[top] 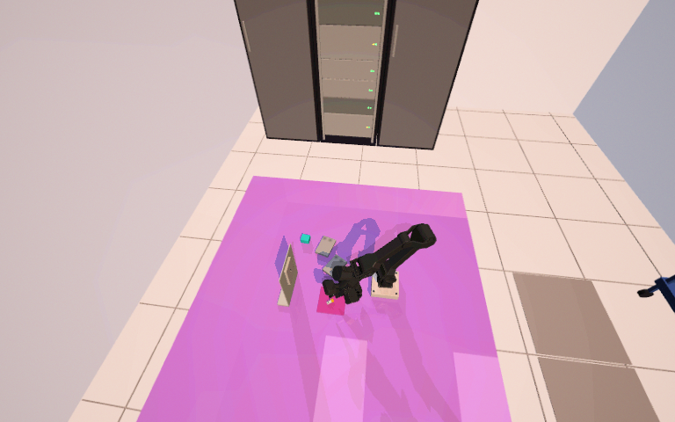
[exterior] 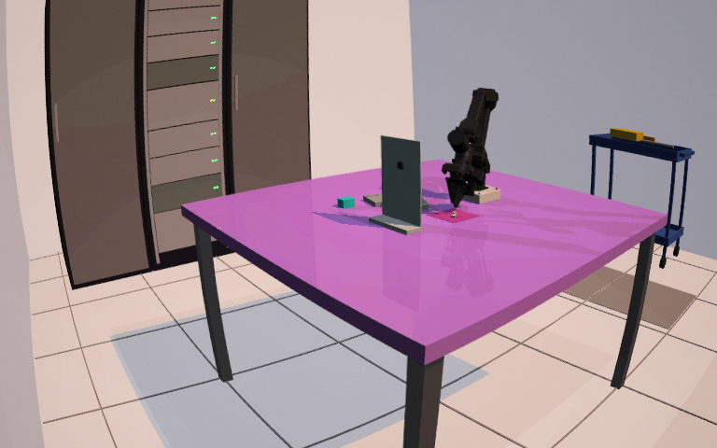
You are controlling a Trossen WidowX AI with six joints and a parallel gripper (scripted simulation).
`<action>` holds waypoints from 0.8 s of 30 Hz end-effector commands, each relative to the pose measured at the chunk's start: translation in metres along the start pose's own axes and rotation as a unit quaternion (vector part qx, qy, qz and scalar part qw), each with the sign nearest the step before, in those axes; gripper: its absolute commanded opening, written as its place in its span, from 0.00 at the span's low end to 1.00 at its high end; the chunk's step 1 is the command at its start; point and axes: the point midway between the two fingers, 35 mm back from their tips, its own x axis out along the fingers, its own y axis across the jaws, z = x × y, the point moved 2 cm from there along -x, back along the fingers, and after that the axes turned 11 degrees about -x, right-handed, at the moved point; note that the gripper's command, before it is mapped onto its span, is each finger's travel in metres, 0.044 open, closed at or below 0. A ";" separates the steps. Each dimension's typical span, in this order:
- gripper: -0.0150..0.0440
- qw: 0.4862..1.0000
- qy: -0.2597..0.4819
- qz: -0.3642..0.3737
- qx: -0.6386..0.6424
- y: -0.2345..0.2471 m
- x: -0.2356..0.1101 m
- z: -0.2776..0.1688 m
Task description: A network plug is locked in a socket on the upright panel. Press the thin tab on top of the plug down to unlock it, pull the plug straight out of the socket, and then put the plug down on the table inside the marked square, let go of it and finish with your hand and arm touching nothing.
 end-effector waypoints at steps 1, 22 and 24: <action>0.52 1.000 -0.001 -0.003 -0.002 -0.002 -0.003 0.000; 0.52 1.000 0.000 -0.003 -0.001 -0.008 -0.019 -0.002; 0.52 1.000 0.000 -0.003 -0.001 -0.010 -0.021 -0.002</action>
